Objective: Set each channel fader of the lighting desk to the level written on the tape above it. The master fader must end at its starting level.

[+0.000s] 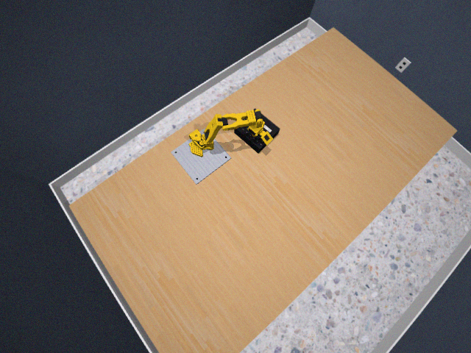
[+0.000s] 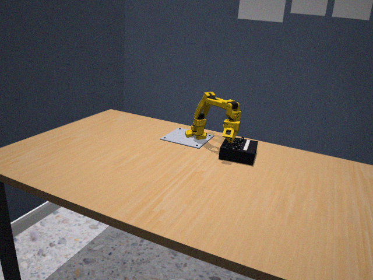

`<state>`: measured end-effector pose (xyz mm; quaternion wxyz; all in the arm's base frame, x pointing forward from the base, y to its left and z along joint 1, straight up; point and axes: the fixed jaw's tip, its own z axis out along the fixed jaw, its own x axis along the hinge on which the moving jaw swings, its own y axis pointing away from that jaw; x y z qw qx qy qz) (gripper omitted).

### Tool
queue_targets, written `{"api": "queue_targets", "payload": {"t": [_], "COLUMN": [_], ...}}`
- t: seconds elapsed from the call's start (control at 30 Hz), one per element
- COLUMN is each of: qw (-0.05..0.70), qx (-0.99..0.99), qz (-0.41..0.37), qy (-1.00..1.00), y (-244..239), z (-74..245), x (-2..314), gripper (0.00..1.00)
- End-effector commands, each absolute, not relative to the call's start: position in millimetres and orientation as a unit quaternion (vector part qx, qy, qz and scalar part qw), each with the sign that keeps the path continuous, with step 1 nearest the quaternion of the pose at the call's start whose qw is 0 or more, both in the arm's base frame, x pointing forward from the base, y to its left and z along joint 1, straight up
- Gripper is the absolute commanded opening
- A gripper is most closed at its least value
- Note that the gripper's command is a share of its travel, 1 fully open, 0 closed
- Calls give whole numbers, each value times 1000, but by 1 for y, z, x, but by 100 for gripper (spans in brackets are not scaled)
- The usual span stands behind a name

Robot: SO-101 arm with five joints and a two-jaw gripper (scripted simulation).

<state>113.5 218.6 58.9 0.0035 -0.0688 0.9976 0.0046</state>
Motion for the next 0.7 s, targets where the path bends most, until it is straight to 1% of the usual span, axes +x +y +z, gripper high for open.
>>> {"api": "queue_targets", "payload": {"t": [0.0,0.67], "qw": [4,10], "qx": [-70,-70], "qz": [6,15], "qy": [998,997], "y": [218,217], "z": [62,70], "x": [115,115], "gripper": [0,0]}}
